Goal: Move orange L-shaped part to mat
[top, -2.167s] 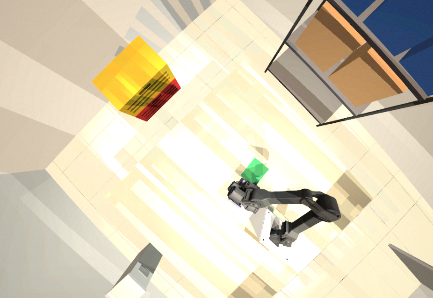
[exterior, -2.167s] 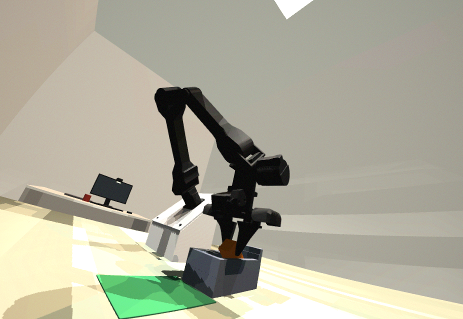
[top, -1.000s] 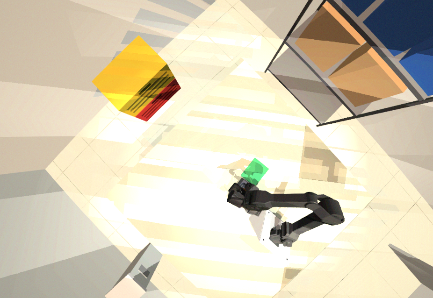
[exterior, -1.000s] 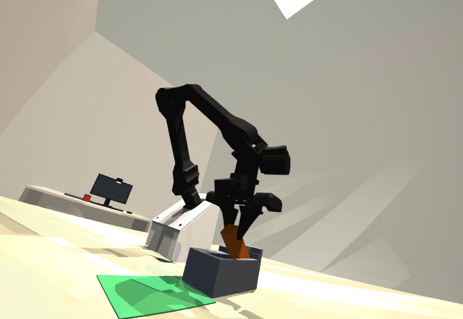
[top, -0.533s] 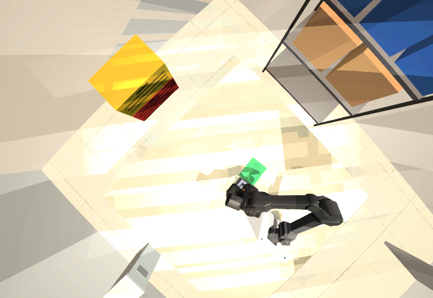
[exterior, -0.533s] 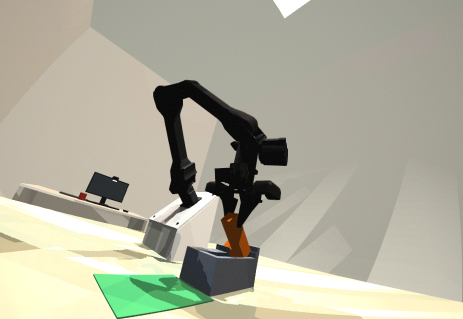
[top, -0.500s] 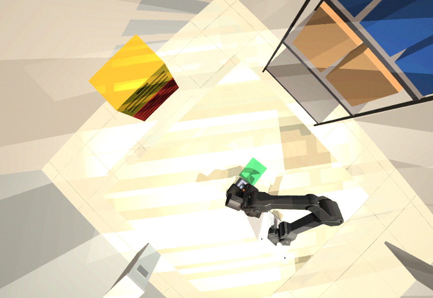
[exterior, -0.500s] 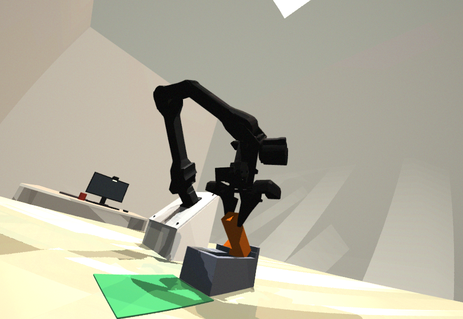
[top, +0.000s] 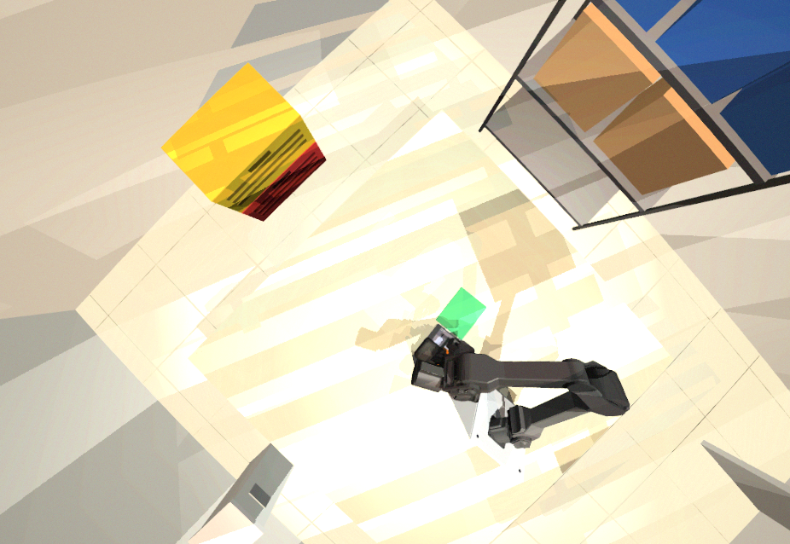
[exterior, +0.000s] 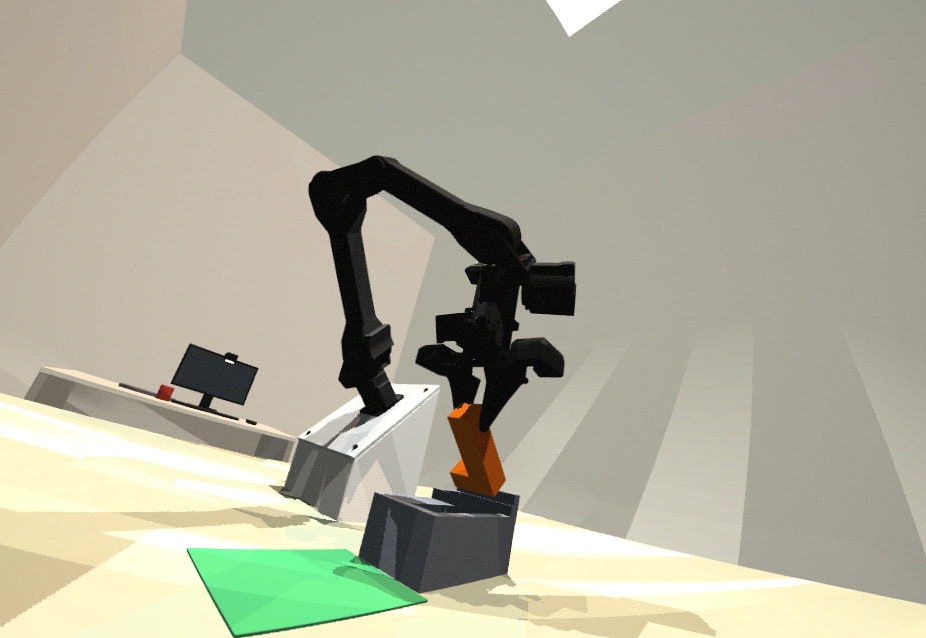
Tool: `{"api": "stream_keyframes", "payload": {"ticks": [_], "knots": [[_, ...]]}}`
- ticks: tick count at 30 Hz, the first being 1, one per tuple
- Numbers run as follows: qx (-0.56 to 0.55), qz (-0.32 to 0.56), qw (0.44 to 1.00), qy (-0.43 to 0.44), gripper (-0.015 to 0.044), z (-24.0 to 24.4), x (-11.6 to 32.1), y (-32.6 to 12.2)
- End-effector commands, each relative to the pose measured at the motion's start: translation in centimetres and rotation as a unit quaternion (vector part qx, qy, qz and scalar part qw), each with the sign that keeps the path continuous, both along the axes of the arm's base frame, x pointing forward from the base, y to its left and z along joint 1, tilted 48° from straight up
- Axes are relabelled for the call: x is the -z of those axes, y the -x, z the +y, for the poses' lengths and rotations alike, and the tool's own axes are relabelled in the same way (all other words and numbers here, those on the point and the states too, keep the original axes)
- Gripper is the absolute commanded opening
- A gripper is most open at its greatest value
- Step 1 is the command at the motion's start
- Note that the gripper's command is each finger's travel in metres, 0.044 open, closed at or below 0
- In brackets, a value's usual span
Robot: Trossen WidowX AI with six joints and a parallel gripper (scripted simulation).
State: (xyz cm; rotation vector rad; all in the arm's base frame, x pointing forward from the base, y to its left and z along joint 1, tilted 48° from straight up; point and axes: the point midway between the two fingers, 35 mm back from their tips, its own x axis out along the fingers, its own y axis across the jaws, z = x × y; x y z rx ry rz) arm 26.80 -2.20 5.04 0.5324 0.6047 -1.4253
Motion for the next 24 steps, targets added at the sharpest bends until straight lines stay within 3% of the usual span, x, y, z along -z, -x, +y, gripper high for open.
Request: {"api": "stream_keyframes", "payload": {"ticks": [1,9,24], "knots": [[0.001,0.0,1.0,-0.001,0.0,0.2,-0.2,0.1],[0.001,0.0,1.0,-0.001,0.0,-0.3,-0.9,0.0],[0.001,0.0,1.0,0.0,0.0,-5.3,-6.2,0.1]]}}
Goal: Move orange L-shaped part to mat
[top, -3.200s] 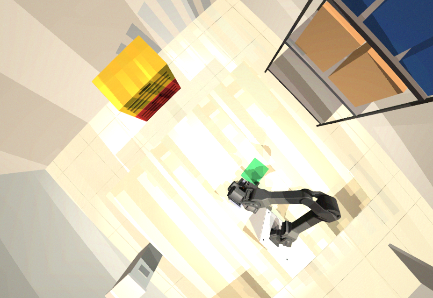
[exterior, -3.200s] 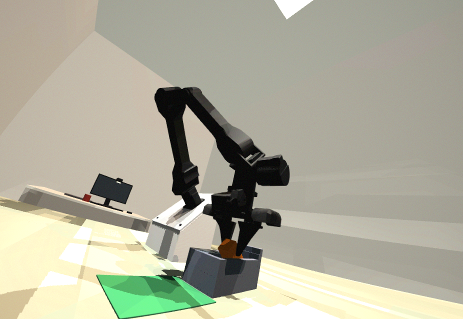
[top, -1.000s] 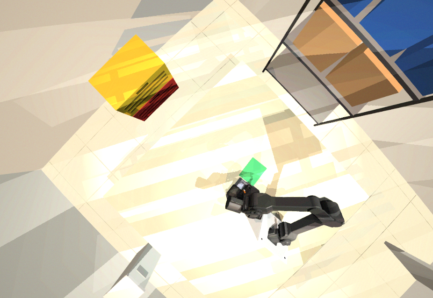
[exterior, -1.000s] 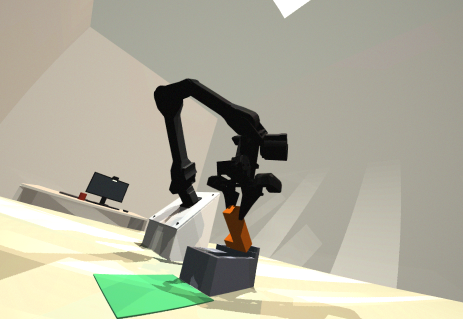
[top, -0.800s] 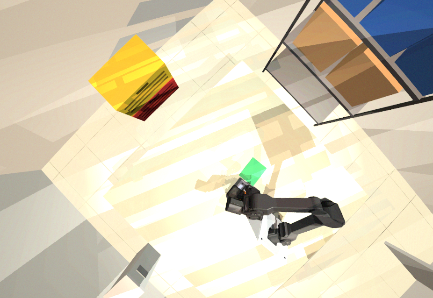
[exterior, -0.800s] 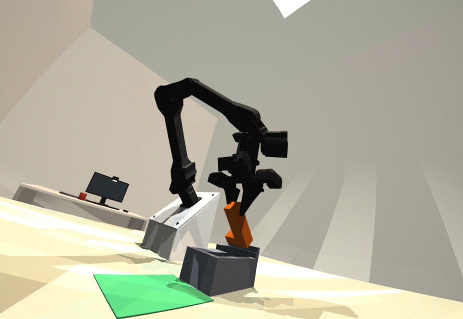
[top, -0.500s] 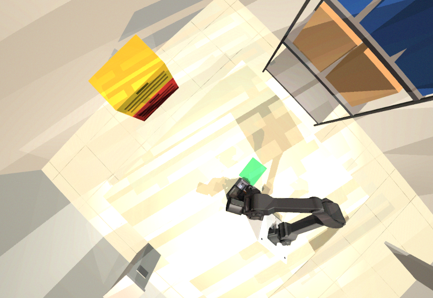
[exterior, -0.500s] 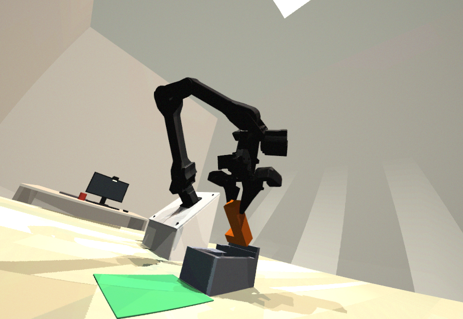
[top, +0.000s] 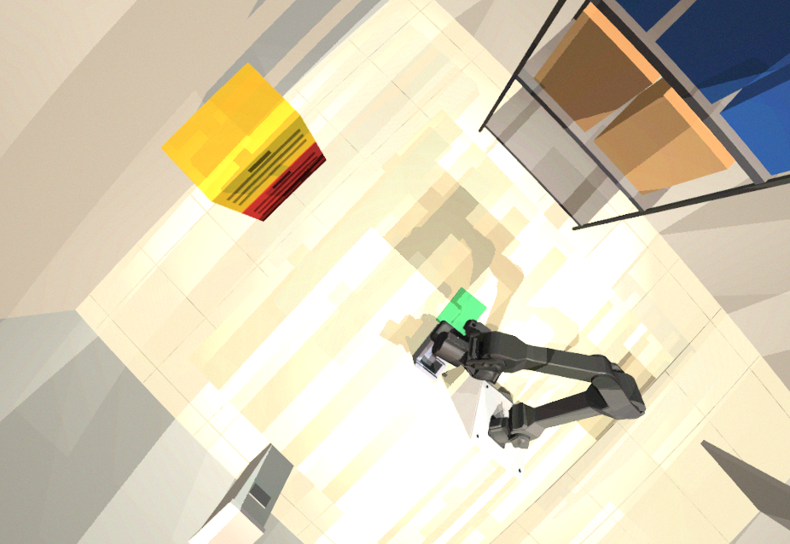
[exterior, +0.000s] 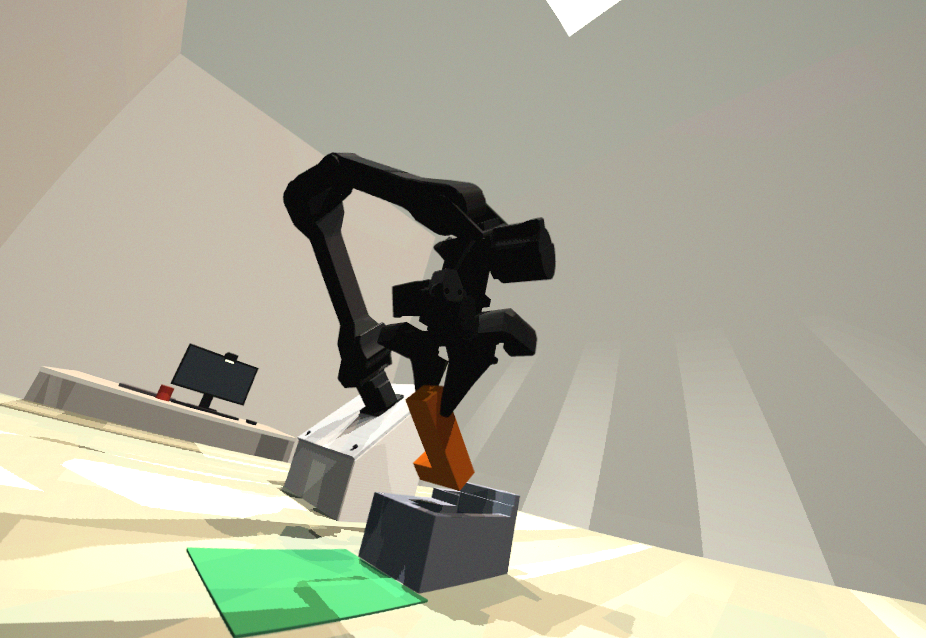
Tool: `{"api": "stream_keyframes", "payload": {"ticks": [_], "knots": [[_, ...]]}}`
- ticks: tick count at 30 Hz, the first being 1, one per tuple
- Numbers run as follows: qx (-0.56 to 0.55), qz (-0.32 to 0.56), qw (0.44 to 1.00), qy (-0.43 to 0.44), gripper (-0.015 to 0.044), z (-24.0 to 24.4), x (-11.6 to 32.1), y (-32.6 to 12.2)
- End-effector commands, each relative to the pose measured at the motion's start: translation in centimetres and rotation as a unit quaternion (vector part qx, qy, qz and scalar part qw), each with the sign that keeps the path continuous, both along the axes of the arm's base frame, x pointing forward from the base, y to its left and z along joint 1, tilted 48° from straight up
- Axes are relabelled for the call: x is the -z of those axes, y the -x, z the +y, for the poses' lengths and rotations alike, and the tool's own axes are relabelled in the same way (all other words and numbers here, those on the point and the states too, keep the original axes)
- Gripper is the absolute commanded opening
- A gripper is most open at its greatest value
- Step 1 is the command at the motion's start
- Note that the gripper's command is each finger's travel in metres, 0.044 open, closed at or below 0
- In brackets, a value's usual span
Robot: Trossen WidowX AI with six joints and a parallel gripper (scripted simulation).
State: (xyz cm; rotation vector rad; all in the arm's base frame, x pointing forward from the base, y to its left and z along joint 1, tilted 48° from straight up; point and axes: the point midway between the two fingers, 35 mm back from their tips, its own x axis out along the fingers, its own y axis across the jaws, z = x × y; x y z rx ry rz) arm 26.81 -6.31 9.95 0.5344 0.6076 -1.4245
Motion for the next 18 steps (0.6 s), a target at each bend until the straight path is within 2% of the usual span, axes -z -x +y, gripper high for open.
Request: {"api": "stream_keyframes", "payload": {"ticks": [1,18], "knots": [[0.001,-0.001,1.0,0.002,0.0,-1.5,-1.6,0.1],[0.001,-0.001,1.0,0.004,0.0,-6.9,-7.7,0.5]]}}
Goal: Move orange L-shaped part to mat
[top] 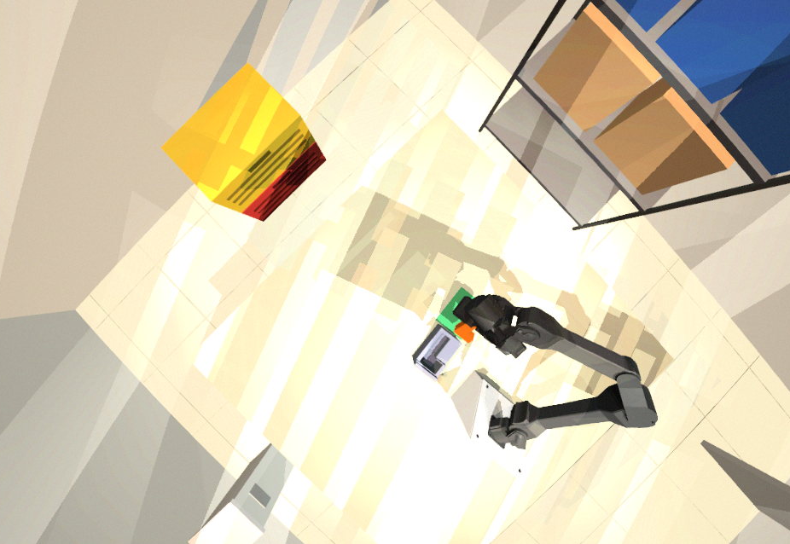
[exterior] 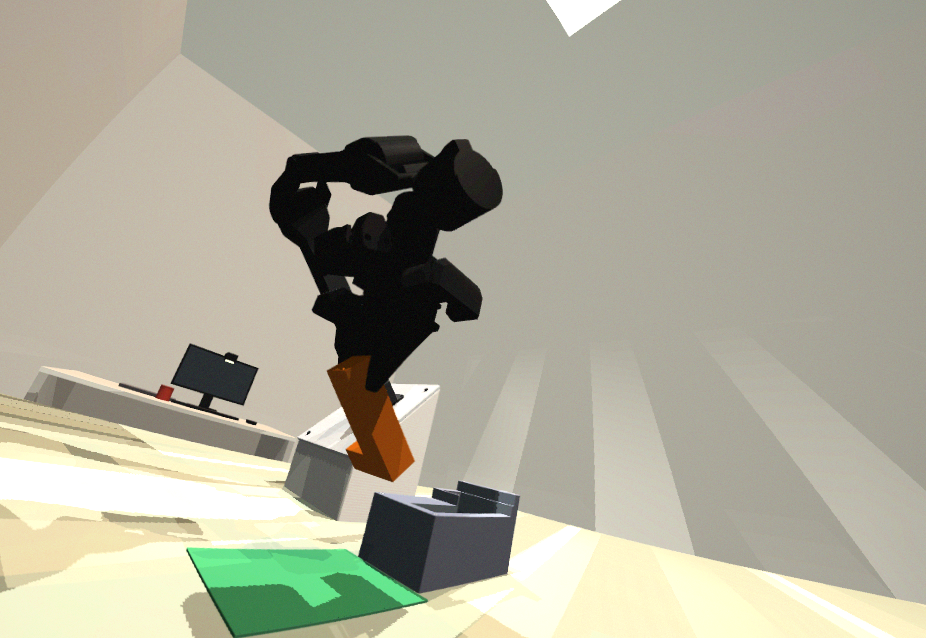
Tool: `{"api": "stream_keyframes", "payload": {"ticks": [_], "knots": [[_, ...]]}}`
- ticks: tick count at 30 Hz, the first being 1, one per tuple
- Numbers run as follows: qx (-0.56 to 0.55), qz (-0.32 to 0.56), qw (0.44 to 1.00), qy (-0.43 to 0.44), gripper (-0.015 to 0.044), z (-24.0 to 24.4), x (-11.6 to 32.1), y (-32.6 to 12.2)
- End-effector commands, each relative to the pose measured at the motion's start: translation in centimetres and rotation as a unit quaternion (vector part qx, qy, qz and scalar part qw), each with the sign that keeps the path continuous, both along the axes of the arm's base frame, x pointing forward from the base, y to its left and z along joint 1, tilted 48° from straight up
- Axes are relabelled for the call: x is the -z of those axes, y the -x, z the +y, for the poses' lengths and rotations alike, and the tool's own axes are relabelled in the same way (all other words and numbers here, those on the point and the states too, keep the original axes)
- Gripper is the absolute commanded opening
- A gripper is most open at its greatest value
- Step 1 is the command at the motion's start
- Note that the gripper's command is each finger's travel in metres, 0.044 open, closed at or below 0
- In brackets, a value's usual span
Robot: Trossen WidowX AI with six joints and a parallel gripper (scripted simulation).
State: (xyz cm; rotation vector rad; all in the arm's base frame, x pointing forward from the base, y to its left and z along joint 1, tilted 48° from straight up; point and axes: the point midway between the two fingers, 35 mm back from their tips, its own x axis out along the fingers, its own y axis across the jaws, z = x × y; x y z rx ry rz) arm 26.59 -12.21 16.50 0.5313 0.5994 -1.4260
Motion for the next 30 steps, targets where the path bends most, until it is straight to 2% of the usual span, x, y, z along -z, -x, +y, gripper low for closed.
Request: {"api": "stream_keyframes", "payload": {"ticks": [1,30], "knots": [[0.001,0.0,1.0,0.0,0.0,-1.0,-1.2,0.3],[0.001,0.0,1.0,0.001,0.0,-3.8,1.2,0.1]]}}
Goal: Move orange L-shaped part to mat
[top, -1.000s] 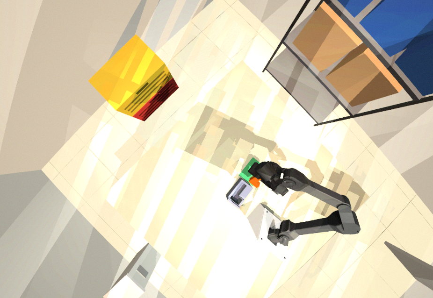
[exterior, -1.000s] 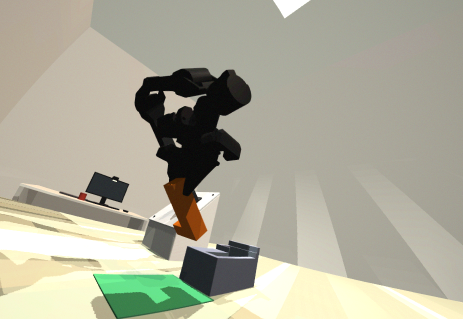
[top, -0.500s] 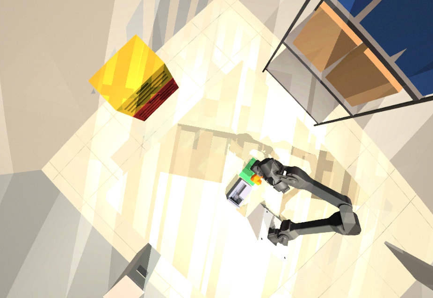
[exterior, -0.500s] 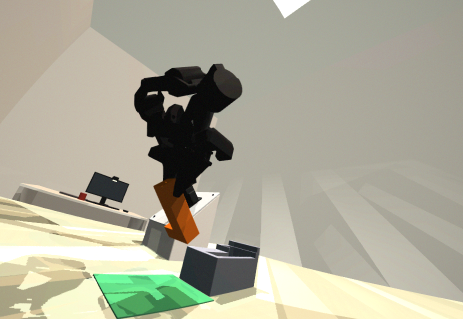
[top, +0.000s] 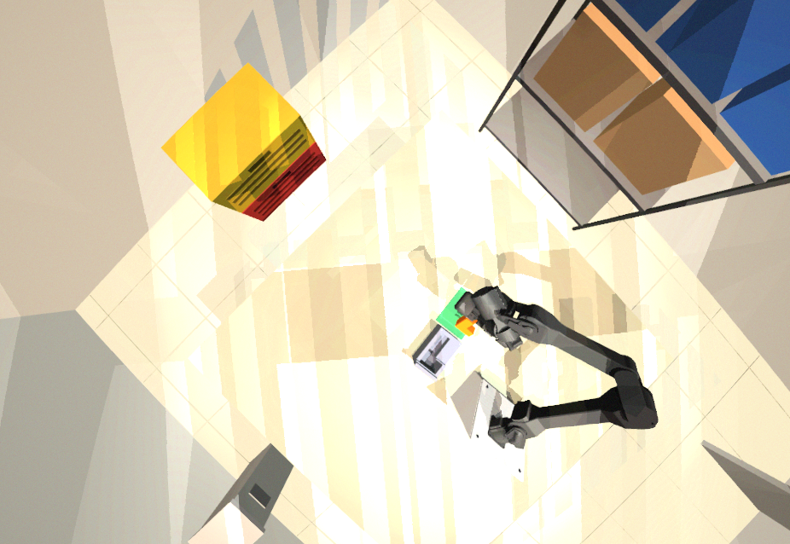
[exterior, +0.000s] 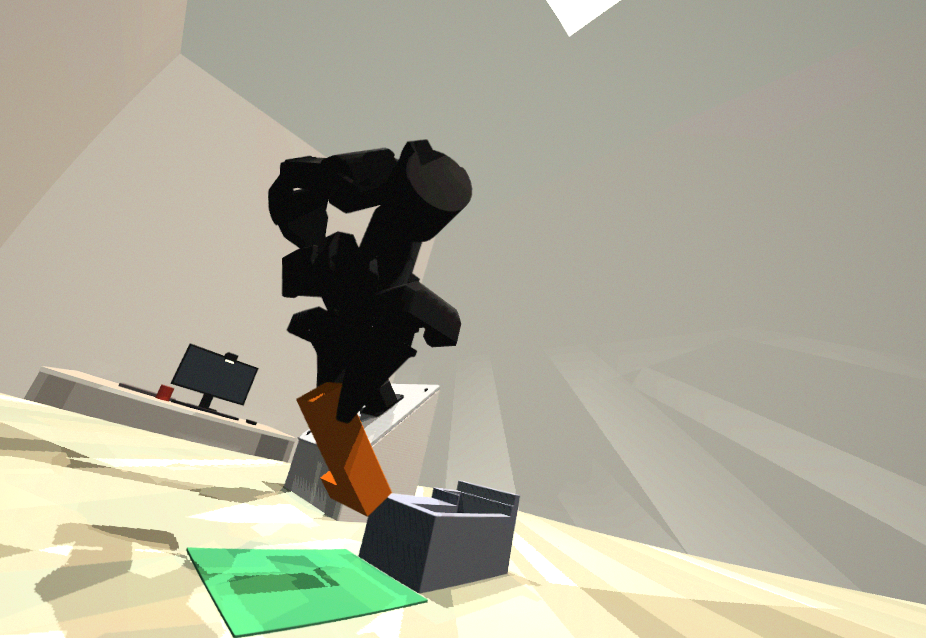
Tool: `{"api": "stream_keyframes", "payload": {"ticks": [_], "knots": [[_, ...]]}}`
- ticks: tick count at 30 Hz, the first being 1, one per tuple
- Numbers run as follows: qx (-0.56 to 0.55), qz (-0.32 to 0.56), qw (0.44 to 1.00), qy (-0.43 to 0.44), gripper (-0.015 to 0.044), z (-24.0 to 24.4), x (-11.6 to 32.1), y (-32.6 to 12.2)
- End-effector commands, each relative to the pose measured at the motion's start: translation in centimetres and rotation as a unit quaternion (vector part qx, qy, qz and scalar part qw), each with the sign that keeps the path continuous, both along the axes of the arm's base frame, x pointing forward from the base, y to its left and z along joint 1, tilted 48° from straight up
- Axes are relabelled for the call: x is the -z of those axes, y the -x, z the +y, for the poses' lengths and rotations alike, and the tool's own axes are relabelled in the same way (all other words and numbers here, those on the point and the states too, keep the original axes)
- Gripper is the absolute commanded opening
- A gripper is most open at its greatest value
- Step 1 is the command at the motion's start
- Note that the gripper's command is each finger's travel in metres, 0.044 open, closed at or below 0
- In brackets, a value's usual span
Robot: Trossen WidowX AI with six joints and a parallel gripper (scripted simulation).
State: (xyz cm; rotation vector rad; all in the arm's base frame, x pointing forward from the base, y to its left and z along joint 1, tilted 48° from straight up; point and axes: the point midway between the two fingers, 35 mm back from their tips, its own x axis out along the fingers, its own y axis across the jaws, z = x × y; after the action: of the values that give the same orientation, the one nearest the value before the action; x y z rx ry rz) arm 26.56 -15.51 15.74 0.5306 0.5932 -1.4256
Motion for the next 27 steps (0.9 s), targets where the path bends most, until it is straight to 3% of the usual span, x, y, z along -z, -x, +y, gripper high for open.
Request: {"api": "stream_keyframes", "payload": {"ticks": [1,27], "knots": [[0.001,0.002,1.0,-0.001,0.0,-0.6,0.6,0.0],[0.001,0.002,1.0,0.0,0.0,-3.6,3.3,-0.1]]}}
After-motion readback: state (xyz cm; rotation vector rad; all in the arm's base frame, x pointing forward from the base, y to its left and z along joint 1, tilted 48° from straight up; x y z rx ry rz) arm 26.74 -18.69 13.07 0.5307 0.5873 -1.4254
